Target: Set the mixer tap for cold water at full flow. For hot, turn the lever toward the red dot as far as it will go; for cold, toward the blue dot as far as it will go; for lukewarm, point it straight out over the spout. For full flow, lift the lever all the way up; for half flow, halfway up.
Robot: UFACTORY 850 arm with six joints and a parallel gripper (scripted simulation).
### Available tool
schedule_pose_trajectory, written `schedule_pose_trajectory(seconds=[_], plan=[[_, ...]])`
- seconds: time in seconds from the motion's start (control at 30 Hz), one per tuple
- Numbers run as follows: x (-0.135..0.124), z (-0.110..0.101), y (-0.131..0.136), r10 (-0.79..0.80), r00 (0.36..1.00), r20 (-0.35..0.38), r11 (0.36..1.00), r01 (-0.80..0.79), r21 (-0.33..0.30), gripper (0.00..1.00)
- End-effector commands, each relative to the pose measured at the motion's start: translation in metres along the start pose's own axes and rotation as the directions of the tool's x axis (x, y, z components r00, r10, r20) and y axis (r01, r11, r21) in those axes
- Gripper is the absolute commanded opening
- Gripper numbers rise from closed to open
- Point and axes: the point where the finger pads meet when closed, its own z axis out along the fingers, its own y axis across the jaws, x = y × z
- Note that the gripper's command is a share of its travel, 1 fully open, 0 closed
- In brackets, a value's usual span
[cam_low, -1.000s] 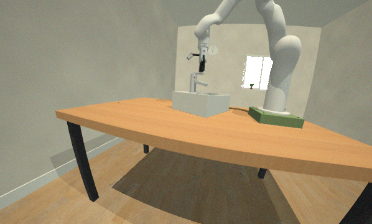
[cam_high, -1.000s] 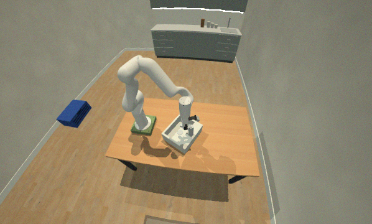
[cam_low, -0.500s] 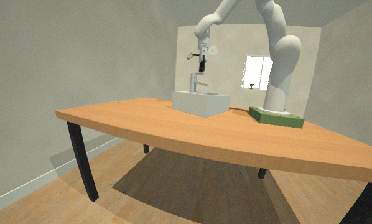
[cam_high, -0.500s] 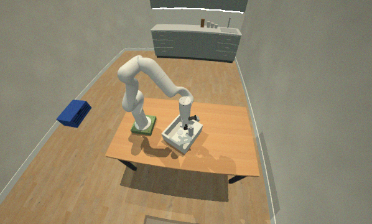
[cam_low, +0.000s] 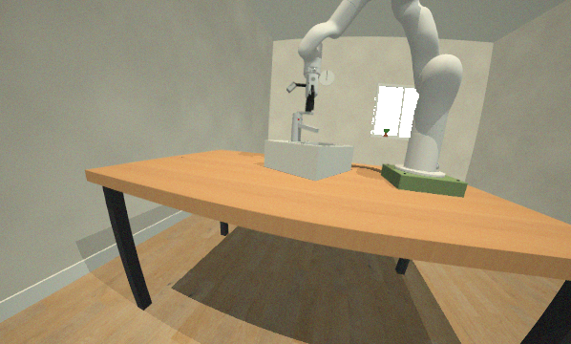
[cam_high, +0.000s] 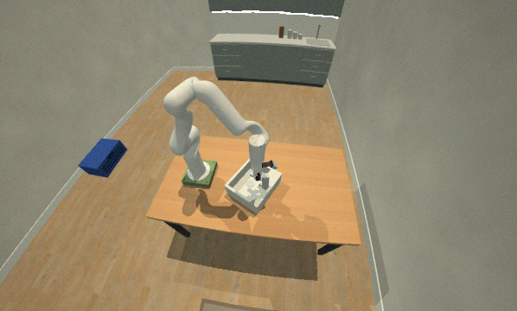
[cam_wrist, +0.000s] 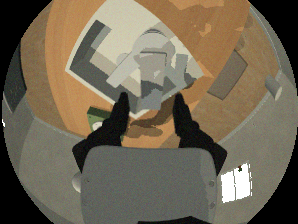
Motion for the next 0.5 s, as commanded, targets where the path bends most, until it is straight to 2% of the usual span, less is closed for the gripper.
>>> schedule_pose_trajectory(seconds=[0.0,0.47], plan=[[0.001,0.002,0.000,0.000,1.000,-0.002,1.000,0.000,-0.001,0.65],[0.001,0.014,0.000,0.000,1.000,-0.002,1.000,0.000,-0.001,0.65]])
